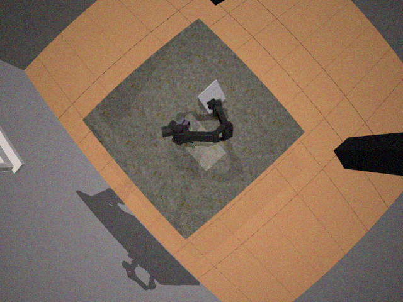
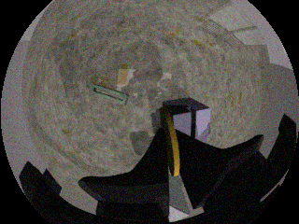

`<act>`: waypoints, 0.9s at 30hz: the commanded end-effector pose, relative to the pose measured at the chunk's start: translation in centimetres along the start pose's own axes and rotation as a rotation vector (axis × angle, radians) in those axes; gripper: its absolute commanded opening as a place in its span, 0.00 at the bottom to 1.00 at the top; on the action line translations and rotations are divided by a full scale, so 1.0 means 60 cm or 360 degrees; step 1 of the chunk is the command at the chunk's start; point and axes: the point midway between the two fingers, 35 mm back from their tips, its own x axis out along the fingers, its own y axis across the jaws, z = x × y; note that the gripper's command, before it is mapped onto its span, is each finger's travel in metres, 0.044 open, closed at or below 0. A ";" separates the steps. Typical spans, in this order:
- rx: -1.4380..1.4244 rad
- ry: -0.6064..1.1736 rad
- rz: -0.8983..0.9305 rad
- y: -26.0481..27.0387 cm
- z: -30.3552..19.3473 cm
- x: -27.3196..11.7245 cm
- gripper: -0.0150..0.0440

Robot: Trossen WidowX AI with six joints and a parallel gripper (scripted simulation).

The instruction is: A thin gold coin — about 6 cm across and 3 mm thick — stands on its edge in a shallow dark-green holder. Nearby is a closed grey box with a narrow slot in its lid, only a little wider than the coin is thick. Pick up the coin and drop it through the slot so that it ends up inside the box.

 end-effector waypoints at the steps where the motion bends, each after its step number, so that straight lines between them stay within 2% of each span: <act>1: 0.0016 0.0021 0.0011 -0.016 -0.015 0.006 0.25; 27: 0.0004 0.0017 0.0027 -0.082 -0.078 0.010 0.26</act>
